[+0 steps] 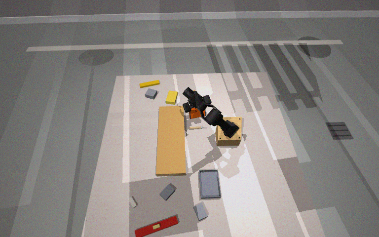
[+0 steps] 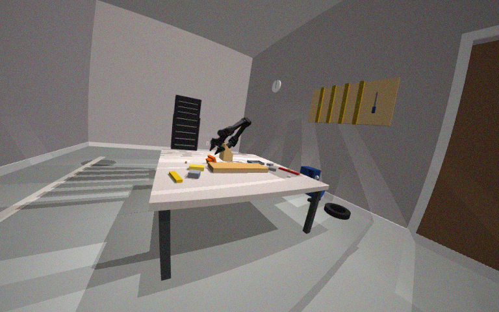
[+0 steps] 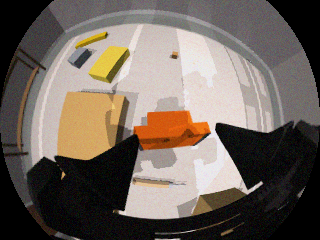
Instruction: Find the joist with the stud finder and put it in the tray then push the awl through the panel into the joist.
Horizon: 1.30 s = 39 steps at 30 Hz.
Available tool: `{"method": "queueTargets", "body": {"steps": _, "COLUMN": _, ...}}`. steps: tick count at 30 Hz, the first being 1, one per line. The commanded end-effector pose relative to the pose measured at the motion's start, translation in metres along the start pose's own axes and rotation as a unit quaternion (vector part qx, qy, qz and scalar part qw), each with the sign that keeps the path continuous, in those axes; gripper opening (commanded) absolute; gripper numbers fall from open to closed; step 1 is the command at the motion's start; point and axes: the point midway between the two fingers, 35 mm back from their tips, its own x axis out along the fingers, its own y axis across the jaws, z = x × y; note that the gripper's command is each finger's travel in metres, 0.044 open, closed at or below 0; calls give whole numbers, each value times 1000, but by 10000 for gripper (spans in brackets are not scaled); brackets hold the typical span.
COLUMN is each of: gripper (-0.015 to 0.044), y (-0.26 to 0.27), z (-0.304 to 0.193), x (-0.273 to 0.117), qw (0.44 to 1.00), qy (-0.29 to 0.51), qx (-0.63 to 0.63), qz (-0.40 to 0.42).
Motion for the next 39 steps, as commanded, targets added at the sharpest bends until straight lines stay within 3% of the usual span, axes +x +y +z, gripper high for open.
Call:
{"method": "queueTargets", "body": {"steps": 1, "gripper": 440, "y": 0, "z": 11, "x": 14, "qw": 927, "qy": 76, "qx": -363, "qz": 47}}
{"method": "queueTargets", "body": {"steps": 10, "gripper": 440, "y": -1, "z": 16, "x": 21, "qw": 832, "qy": 95, "qx": -538, "qz": 90}}
{"method": "queueTargets", "body": {"steps": 20, "gripper": 440, "y": -2, "z": 20, "x": 27, "qw": 690, "qy": 94, "qx": -702, "qz": 148}}
{"method": "queueTargets", "body": {"steps": 39, "gripper": 440, "y": -5, "z": 26, "x": 38, "qw": 337, "qy": 22, "qx": -907, "qz": 251}}
